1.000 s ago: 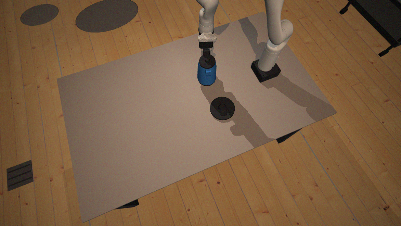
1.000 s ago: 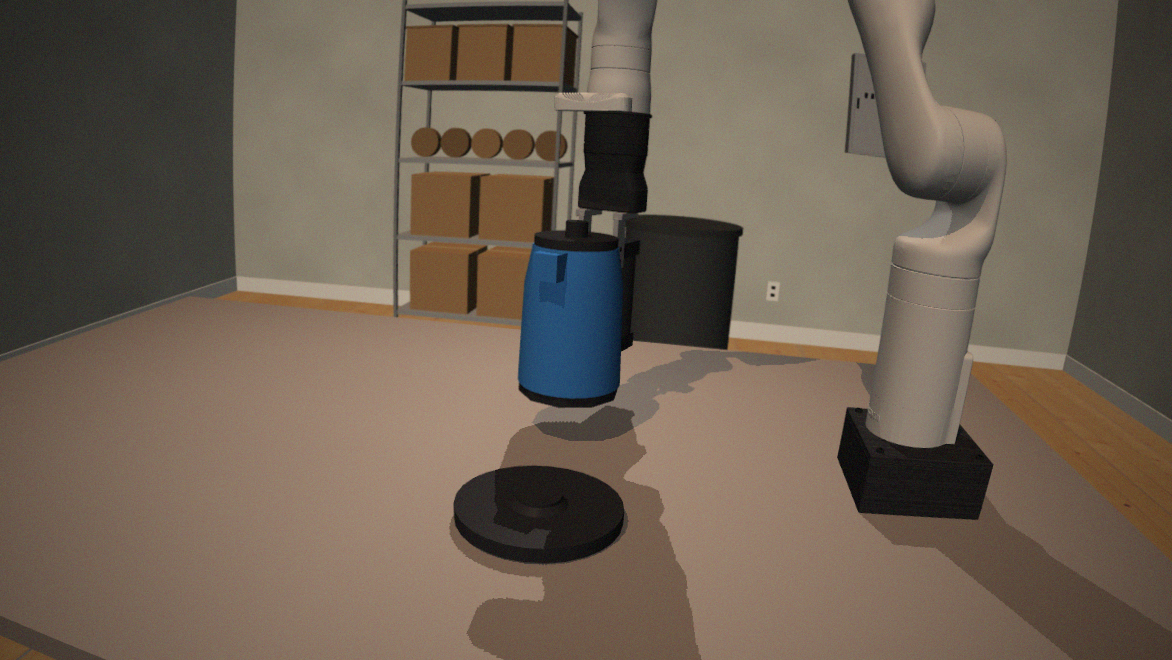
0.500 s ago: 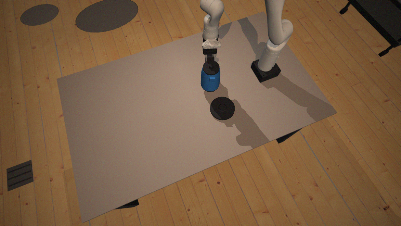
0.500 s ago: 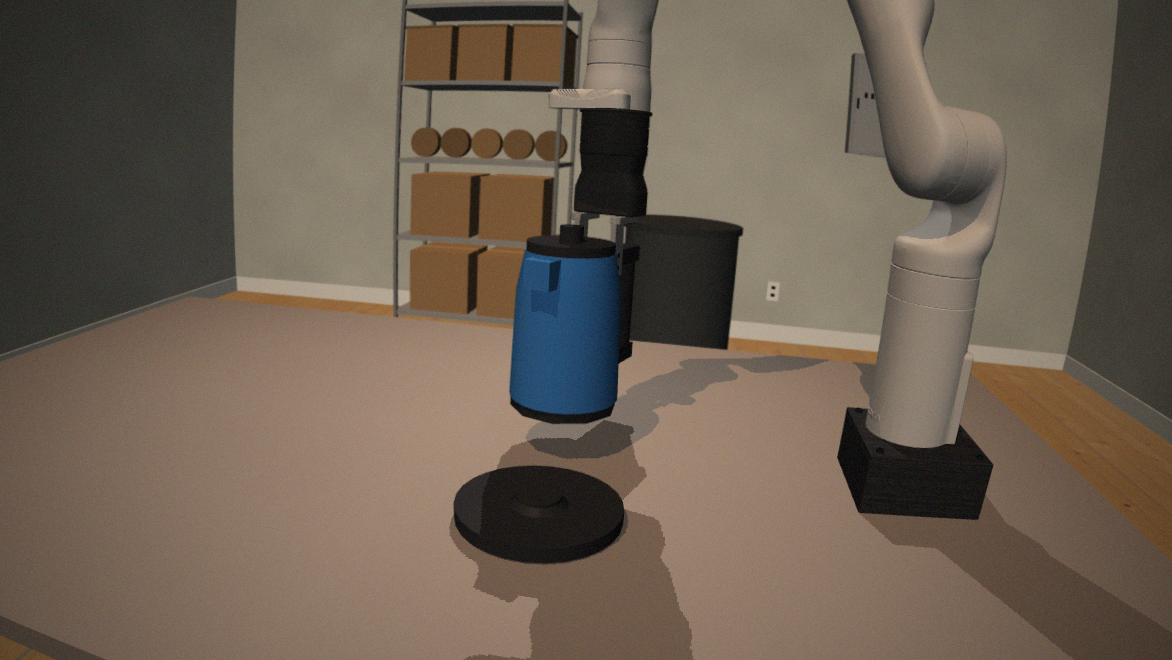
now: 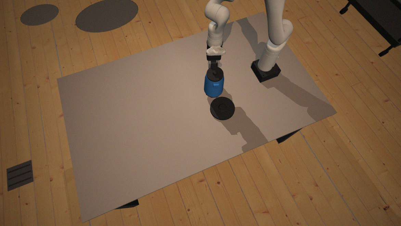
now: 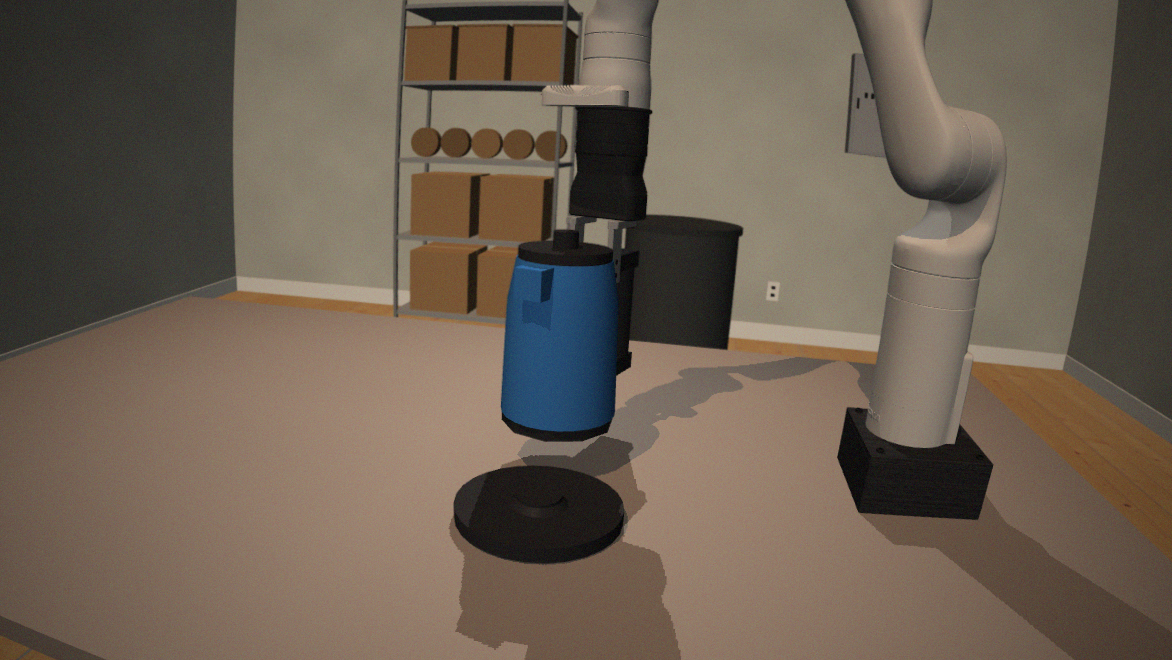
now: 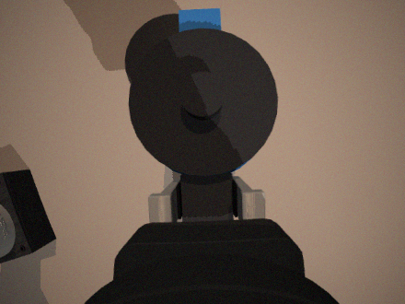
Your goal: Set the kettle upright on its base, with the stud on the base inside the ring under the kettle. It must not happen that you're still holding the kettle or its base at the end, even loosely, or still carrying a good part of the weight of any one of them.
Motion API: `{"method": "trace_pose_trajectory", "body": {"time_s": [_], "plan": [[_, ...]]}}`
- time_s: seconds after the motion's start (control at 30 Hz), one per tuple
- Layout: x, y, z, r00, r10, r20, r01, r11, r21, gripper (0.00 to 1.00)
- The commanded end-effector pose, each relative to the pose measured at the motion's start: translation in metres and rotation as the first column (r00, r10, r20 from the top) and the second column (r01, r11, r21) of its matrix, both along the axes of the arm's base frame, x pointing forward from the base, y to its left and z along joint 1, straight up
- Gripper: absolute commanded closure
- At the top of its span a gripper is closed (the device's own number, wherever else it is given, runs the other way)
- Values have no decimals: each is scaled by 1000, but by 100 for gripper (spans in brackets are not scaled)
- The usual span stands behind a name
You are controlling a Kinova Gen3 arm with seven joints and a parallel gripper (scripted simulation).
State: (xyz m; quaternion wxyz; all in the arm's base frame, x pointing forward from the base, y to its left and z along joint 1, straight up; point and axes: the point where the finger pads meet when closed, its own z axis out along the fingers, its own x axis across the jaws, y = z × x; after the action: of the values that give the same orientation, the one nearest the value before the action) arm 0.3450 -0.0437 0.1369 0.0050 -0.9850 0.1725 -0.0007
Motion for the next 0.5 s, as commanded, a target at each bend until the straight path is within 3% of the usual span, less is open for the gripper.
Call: {"method": "trace_pose_trajectory", "body": {"time_s": [0.0, 0.47], "plan": [[0, 13, 1, 1000, 19, 1, -19, 1000, -4, 100], [-1, 51, 1, 1000, 19, 1, -19, 1000, -4, 100]]}}
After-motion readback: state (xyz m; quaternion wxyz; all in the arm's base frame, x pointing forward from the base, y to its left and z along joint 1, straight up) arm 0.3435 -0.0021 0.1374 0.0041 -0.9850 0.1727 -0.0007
